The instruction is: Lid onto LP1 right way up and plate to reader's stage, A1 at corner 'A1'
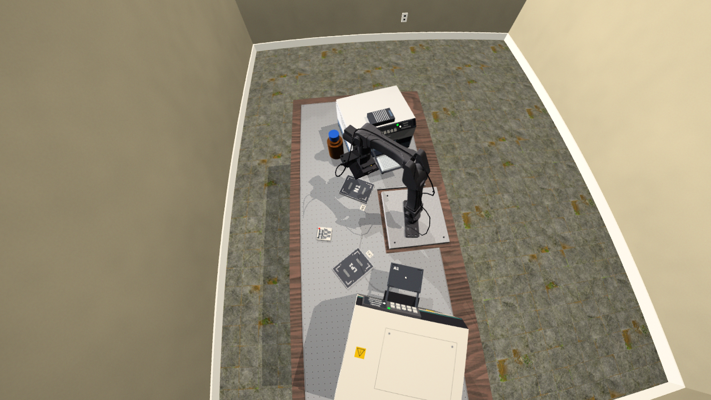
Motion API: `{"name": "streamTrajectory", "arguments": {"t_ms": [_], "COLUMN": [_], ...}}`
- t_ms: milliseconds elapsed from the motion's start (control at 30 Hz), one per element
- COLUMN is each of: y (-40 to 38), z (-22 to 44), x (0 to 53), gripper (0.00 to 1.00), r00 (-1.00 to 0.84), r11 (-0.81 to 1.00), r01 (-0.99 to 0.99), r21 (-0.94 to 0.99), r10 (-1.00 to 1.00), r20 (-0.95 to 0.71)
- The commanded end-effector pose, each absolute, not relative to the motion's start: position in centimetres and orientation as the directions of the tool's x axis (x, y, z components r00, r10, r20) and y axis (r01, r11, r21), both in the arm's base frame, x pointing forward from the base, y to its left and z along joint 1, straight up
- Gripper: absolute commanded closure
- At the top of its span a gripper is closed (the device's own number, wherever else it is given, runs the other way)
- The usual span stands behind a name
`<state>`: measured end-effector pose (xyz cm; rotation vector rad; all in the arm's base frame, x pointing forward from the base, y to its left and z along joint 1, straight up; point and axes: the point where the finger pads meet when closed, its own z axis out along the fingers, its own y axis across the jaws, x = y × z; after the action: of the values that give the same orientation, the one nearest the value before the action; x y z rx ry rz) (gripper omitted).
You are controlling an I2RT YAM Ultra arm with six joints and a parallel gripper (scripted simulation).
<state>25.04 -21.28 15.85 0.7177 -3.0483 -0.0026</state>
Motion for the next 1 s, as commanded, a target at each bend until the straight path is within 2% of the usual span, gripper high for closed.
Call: {"name": "streamTrajectory", "arguments": {"t_ms": [0,967], "y": [-21.0,-15.6], "z": [16.5,16.6], "x": [26.8,30.9], "gripper": [0.15,0.15], "r00": [-0.899,-0.879], "r11": [0.899,0.879], "r01": [-0.437,-0.475], "r21": [-0.029,-0.038], "r10": [-0.438,-0.476], "r20": [-0.015,-0.031]}}
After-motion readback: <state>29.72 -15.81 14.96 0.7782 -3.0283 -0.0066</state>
